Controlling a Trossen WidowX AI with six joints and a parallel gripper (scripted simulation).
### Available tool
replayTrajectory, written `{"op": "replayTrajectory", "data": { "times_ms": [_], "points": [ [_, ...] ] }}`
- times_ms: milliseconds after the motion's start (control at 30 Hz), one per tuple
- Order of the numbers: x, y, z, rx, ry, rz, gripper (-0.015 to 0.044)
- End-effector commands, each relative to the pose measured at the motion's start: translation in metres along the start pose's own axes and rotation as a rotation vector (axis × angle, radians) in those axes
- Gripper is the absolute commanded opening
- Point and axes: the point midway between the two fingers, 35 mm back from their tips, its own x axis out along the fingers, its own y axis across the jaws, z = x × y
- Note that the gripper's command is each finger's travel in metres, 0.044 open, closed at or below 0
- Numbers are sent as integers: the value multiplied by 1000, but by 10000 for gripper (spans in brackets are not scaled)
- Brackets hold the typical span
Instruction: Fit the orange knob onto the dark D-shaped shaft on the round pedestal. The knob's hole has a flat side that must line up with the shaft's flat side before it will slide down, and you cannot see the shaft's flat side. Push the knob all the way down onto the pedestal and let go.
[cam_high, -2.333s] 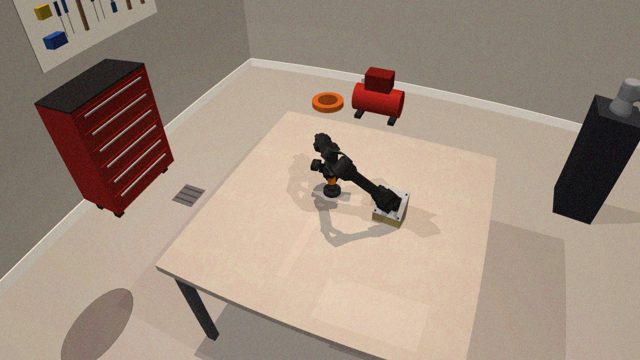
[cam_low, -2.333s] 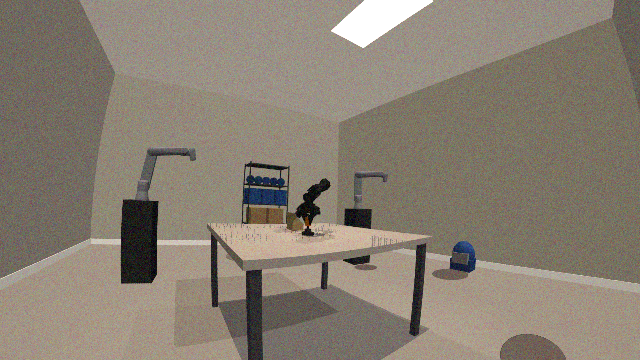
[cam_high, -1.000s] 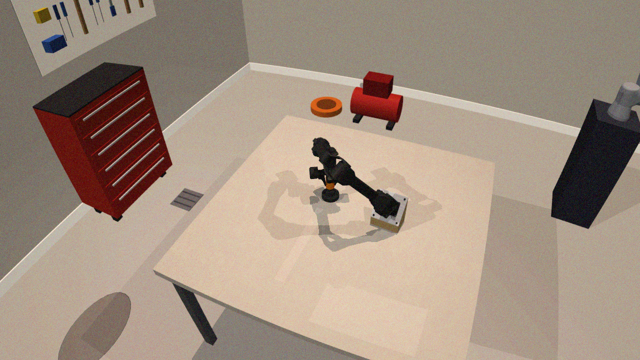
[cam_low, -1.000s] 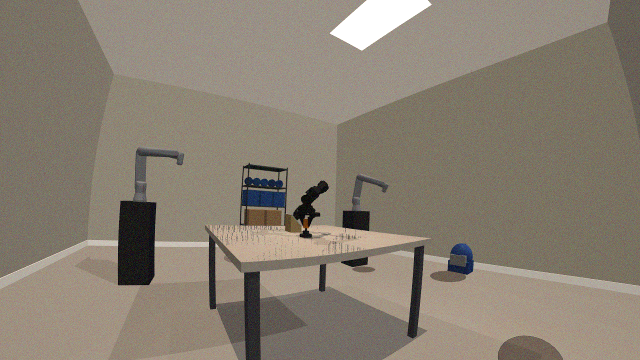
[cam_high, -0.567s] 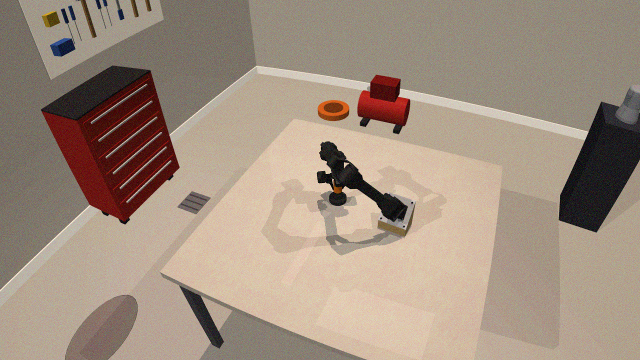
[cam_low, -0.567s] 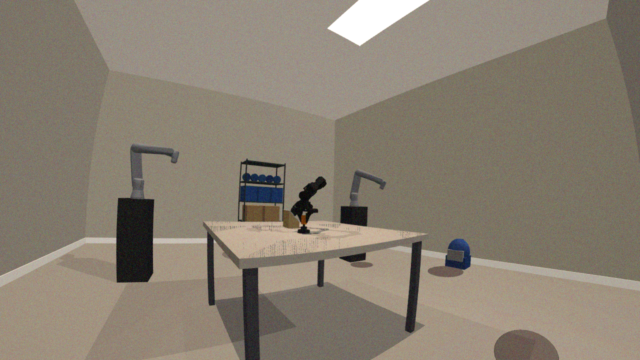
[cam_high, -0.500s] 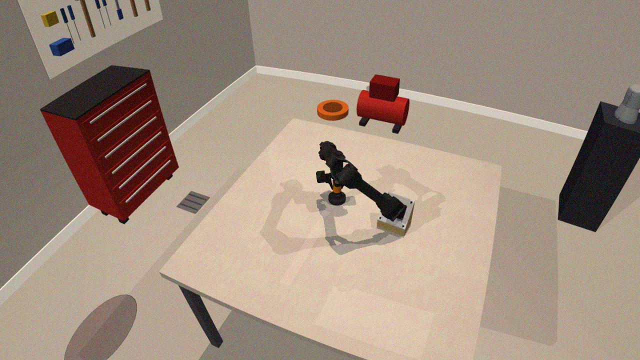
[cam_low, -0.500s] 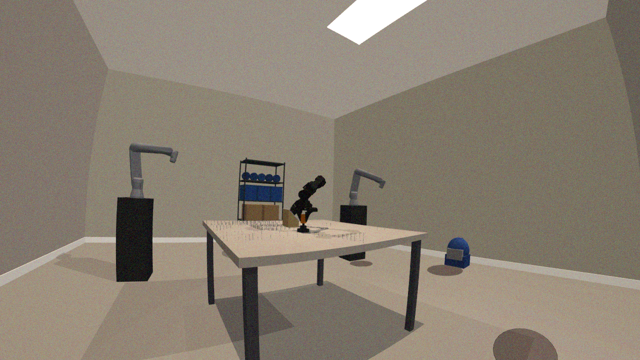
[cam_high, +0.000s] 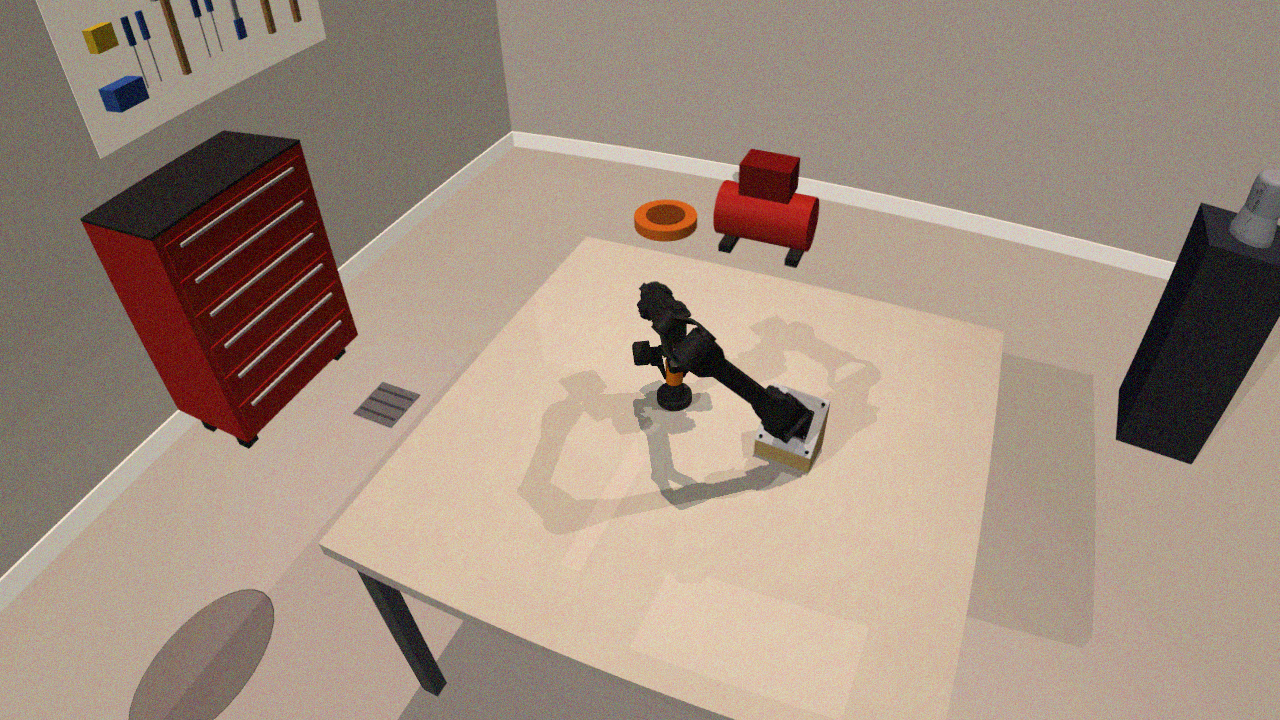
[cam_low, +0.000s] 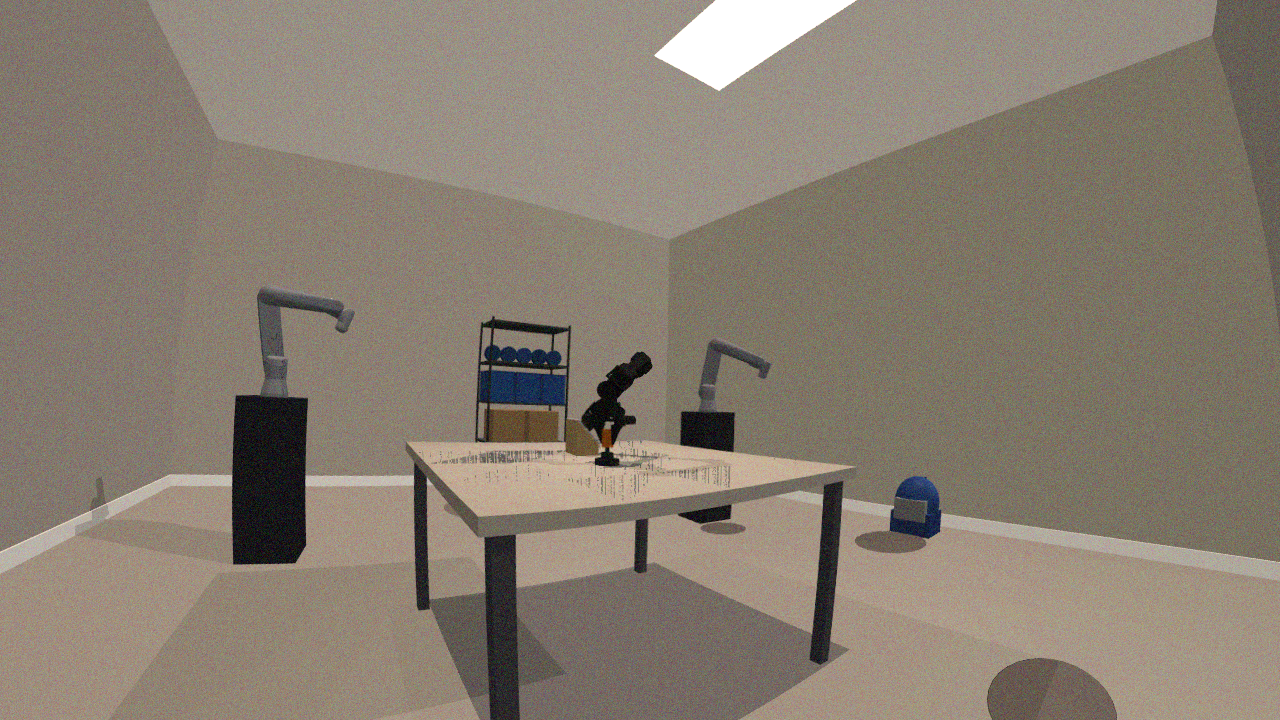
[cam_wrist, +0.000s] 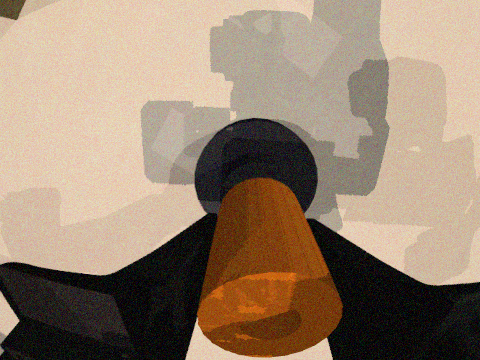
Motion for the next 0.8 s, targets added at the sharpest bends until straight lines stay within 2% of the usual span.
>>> {"op": "replayTrajectory", "data": {
  "times_ms": [0, 200, 767],
  "points": [
    [-2, -1, -1, -30, 4, 0, 0],
    [-1, 0, -2, -214, 4, 0, 0],
    [2, 0, 0, -213, 4, 0, 0]
  ]
}}
